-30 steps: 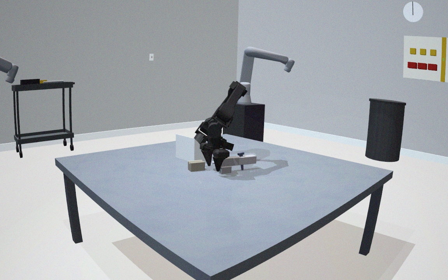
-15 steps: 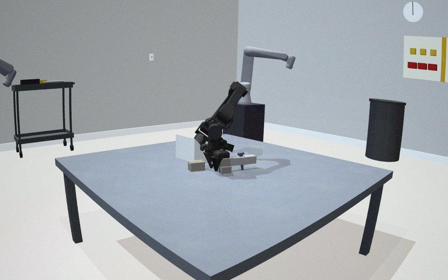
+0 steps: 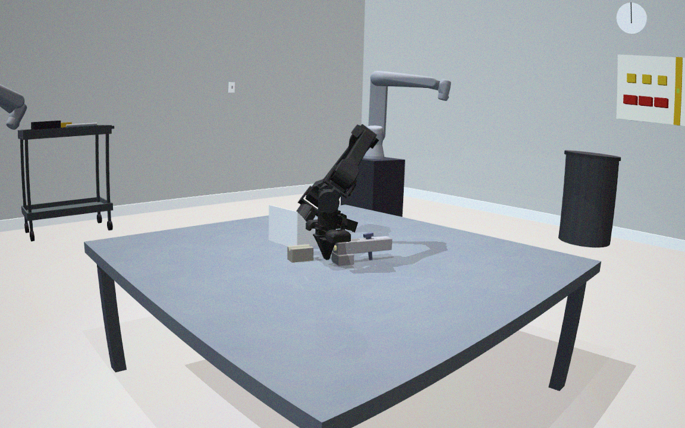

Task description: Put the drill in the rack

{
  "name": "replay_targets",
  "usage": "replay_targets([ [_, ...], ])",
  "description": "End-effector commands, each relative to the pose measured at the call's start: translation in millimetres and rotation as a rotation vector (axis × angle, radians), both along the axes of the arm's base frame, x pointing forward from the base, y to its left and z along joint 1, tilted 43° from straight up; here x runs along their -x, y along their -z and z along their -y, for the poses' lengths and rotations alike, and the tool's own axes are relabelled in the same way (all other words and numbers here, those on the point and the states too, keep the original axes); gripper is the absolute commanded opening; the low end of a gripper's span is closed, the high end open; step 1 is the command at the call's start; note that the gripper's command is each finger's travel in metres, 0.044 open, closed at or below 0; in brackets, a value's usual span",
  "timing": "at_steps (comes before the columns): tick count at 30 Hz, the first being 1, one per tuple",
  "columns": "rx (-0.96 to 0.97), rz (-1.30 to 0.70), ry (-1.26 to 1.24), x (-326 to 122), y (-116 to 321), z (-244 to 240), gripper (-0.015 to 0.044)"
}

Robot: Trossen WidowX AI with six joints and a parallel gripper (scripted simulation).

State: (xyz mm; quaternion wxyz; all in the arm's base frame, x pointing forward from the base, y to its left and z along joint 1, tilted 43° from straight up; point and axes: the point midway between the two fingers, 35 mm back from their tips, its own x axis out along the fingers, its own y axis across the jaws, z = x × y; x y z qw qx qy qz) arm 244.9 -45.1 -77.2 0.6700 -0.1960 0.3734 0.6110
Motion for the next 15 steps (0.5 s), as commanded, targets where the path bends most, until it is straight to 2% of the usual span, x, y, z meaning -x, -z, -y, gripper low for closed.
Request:
replay_targets([
  [1,-0.002,-0.001,0.001,1.2,2.4,3.0,0.0],
  [15,-0.001,-0.001,0.001,6.1,14.6,17.8,0.0],
])
